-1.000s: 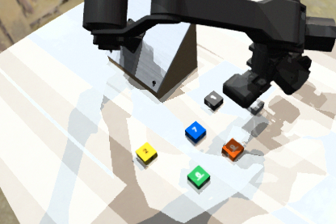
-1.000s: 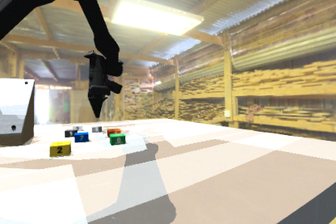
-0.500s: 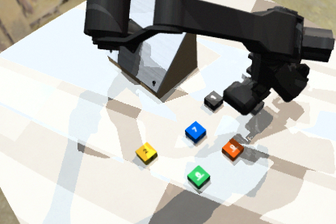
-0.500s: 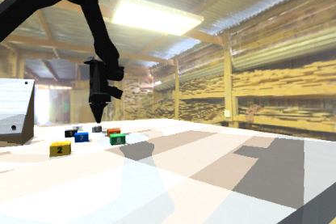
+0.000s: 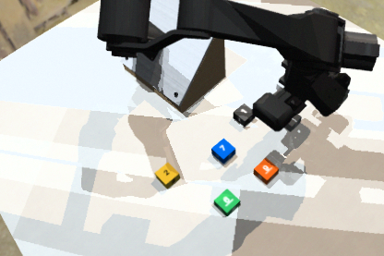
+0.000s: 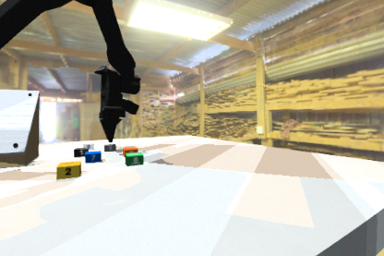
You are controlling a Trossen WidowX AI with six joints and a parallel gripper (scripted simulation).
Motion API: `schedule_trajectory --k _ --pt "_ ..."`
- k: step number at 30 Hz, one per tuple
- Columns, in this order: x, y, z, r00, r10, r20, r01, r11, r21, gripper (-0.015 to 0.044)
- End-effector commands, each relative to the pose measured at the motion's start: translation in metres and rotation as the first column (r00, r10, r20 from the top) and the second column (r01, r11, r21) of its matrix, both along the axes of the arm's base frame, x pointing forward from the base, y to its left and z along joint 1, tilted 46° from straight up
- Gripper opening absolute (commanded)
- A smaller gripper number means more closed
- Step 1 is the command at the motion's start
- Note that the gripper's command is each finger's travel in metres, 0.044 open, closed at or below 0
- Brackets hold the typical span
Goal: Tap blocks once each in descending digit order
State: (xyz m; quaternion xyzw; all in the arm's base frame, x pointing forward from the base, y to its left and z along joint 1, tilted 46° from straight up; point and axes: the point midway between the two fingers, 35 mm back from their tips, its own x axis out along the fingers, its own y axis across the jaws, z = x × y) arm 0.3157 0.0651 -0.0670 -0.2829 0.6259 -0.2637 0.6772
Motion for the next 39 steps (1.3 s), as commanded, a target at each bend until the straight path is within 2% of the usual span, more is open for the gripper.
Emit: schedule_trajectory --k 1,6,11,16,19,28,39 --pt "0.0 0.015 0.013 1.0 0.001 0.009 -0.002 1.0 0.009 0.002" --pt "0.0 0.023 0.02 1.0 0.002 0.009 -0.002 1.0 0.011 0.002" --pt "-0.006 0.071 0.068 1.0 0.002 0.008 -0.002 1.0 0.013 0.002" --pt "-0.007 0.073 0.07 1.0 0.002 0.008 -0.002 1.0 0.013 0.002" --pt "-0.01 0.059 0.087 1.0 0.002 0.007 -0.002 1.0 0.013 0.002" --pt "-0.055 -0.024 0.162 1.0 0.002 0.002 -0.002 1.0 0.005 0.002" --pt "-0.057 -0.038 0.158 1.0 0.002 0.002 -0.002 1.0 0.006 0.002"
